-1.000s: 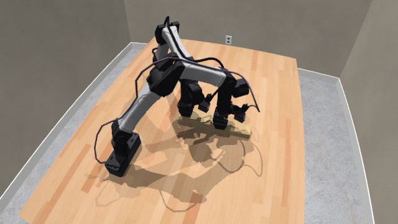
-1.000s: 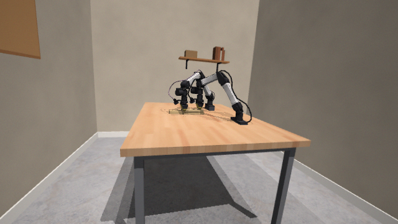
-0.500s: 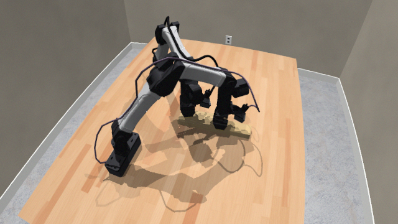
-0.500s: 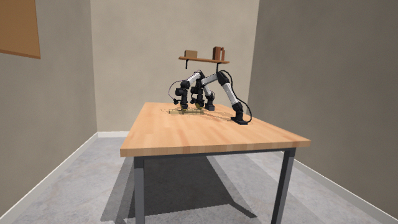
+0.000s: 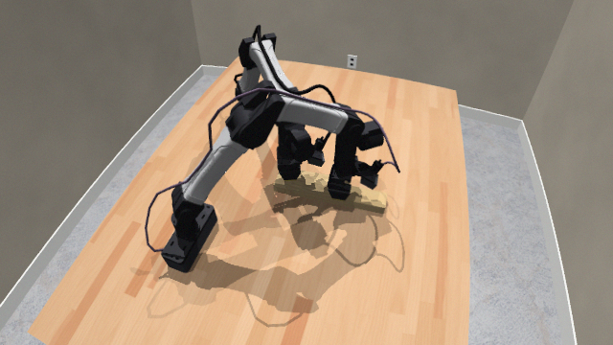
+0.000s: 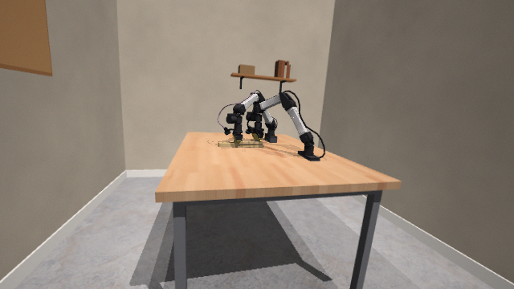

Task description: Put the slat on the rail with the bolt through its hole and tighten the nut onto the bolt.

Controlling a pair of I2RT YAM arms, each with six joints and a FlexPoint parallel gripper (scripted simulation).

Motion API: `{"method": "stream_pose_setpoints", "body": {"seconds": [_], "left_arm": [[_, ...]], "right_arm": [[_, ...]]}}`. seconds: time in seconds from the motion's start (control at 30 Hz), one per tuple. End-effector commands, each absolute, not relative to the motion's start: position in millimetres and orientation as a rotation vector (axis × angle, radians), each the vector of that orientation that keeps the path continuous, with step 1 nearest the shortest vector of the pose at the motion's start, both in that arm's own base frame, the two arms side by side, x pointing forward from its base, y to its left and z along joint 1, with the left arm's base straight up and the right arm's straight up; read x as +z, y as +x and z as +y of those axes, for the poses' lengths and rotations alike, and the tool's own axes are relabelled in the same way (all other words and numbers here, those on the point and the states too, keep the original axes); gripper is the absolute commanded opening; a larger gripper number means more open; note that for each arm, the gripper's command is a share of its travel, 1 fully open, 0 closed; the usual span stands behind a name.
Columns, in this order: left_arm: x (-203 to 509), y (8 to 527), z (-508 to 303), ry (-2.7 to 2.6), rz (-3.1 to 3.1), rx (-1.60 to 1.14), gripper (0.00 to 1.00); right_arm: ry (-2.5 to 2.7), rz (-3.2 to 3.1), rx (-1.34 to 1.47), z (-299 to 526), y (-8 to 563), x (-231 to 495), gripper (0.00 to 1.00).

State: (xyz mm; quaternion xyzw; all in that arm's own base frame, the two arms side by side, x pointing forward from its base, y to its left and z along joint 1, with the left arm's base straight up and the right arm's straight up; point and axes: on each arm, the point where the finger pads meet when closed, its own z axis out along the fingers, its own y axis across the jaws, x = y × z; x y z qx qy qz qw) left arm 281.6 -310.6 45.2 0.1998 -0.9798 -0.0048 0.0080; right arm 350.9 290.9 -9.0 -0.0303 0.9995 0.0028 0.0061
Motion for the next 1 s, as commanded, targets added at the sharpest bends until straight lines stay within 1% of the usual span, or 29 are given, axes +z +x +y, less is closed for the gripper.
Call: {"method": "stream_pose_setpoints", "body": {"seconds": [0.0, 0.03, 0.17, 0.37, 0.43, 0.57, 0.6, 0.97], "left_arm": [[67.4, 286.5, -314.3, 0.639, -3.091, 0.041, 0.36], [67.3, 286.5, -314.3, 0.639, -3.091, 0.041, 0.36], [49.8, 283.5, -311.8, 0.629, -3.07, 0.004, 0.31], [49.8, 283.5, -311.8, 0.629, -3.07, 0.004, 0.22], [49.8, 283.5, -311.8, 0.629, -3.07, 0.004, 0.22], [49.8, 283.5, -311.8, 0.629, -3.07, 0.004, 0.17], [49.8, 283.5, -311.8, 0.629, -3.07, 0.004, 0.14], [49.8, 283.5, -311.8, 0.629, -3.07, 0.004, 0.14]], "right_arm": [[-0.094, 3.115, 0.023, 291.8, 354.0, -3.7, 0.67], [-0.094, 3.115, 0.023, 291.8, 354.0, -3.7, 0.67], [-0.094, 3.115, 0.023, 291.8, 354.0, -3.7, 0.67], [-0.094, 3.115, 0.023, 291.8, 354.0, -3.7, 0.67], [-0.094, 3.115, 0.023, 291.8, 354.0, -3.7, 0.67], [-0.094, 3.115, 0.023, 291.8, 354.0, -3.7, 0.67], [-0.094, 3.115, 0.023, 291.8, 354.0, -3.7, 0.67], [-0.094, 3.115, 0.023, 291.8, 354.0, -3.7, 0.67]]}}
